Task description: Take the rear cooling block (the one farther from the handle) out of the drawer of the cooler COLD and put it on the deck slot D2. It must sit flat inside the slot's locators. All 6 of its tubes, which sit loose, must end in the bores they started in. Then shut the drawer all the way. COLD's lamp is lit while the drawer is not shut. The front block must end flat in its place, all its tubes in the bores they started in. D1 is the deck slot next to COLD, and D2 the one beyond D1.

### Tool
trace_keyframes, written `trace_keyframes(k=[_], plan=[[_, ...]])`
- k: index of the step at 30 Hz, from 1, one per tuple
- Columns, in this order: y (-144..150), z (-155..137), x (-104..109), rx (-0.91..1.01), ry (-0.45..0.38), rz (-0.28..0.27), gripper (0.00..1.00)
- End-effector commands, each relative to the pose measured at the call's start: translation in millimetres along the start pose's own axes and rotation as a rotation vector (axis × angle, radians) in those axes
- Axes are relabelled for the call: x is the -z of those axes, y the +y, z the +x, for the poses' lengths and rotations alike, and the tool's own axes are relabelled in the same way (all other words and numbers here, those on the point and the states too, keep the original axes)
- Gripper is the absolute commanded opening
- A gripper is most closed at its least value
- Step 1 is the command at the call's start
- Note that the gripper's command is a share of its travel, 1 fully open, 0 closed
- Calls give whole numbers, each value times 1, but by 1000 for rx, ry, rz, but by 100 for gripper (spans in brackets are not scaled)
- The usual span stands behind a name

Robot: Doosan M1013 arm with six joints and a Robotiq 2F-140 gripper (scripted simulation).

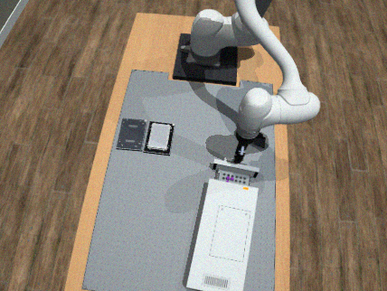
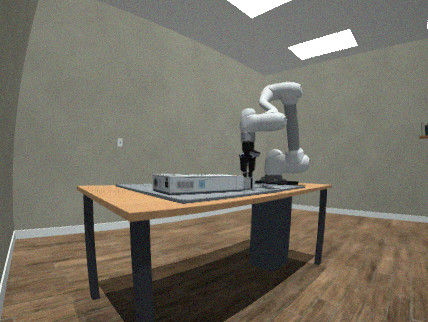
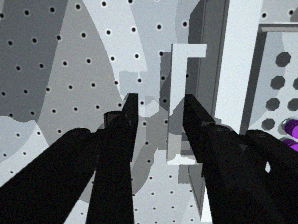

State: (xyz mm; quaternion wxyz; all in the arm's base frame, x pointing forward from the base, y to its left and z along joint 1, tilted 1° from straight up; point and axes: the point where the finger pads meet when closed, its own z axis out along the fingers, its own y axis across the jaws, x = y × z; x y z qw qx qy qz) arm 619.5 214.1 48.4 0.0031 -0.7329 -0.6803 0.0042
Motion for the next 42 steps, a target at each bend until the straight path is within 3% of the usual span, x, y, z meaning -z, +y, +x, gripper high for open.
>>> trace_keyframes(k=[1,42], plan=[[-2,0,1,0,1,-1,34],[-48,0,1,0,1,-1,34]])
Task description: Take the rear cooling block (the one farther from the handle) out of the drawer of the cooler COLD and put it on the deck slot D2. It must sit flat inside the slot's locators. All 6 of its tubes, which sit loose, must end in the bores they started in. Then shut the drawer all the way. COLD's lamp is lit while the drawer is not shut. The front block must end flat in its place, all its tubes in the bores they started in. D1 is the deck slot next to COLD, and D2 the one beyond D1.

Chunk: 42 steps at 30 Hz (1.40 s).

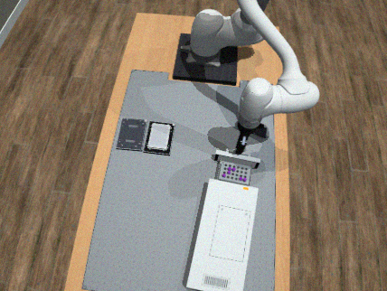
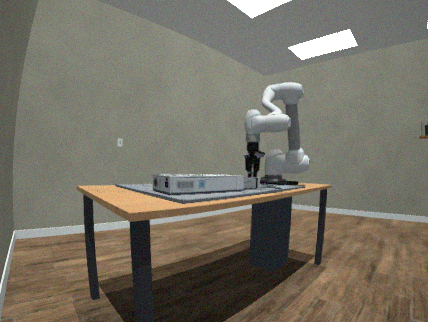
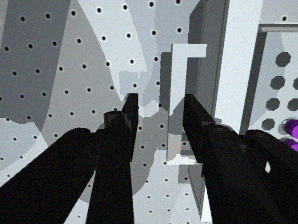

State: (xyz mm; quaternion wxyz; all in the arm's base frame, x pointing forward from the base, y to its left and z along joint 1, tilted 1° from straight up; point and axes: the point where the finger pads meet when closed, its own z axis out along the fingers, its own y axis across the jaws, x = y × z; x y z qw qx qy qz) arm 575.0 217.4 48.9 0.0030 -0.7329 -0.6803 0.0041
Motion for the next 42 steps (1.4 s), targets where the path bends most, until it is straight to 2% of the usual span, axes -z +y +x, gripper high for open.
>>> trace_keyframes(k=[1,42], plan=[[-5,0,1,0,1,-1,34],[-51,0,1,0,1,-1,34]])
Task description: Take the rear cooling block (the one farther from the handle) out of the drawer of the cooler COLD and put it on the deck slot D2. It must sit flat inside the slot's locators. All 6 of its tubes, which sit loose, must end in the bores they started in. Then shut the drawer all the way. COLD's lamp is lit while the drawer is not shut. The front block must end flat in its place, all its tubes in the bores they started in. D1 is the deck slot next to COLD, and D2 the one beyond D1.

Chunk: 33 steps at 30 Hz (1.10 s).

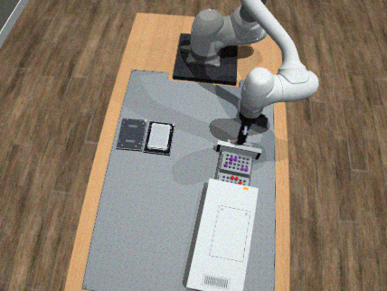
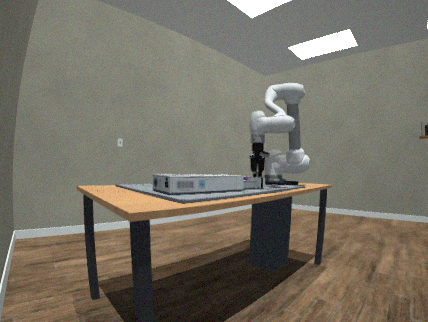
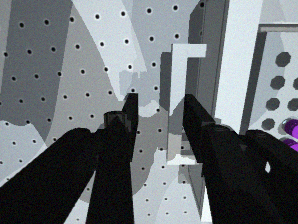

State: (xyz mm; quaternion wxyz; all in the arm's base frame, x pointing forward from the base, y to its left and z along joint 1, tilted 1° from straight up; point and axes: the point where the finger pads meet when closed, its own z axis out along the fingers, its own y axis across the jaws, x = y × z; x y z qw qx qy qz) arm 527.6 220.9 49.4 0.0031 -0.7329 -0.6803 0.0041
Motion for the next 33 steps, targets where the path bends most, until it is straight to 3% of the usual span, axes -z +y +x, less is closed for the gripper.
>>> trace_keyframes(k=[1,33], plan=[[-3,0,1,0,1,-1,34],[-35,0,1,0,1,-1,34]])
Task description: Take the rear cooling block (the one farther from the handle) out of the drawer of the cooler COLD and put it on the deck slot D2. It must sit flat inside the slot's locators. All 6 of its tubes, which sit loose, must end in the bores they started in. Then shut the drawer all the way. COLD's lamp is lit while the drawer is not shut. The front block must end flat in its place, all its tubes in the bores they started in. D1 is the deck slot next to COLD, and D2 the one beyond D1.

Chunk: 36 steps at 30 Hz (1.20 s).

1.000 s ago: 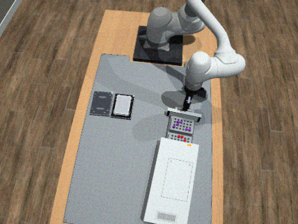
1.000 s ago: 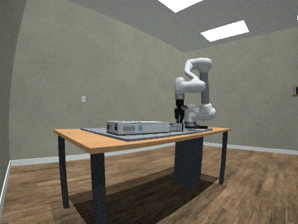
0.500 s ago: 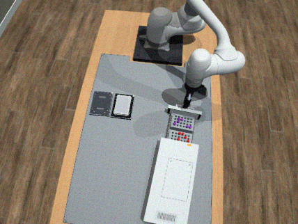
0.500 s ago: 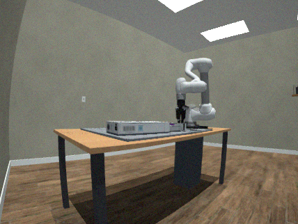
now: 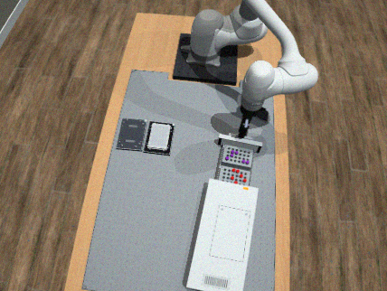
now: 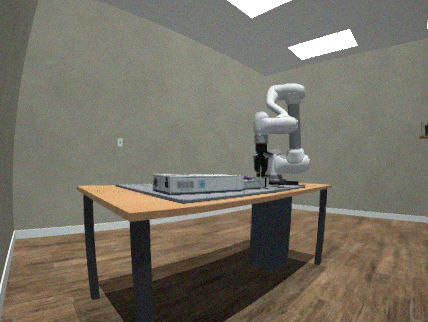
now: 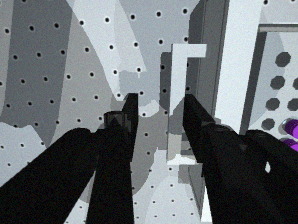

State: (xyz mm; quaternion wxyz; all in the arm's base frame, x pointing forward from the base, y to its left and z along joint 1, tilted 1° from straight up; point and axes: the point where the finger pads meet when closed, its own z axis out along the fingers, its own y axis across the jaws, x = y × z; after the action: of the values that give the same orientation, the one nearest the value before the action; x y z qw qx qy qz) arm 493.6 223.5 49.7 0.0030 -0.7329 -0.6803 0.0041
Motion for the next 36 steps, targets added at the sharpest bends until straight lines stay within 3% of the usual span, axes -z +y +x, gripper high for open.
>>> trace_keyframes(k=[1,36], plan=[[-1,0,1,0,1,-1,34],[-11,0,1,0,1,-1,34]])
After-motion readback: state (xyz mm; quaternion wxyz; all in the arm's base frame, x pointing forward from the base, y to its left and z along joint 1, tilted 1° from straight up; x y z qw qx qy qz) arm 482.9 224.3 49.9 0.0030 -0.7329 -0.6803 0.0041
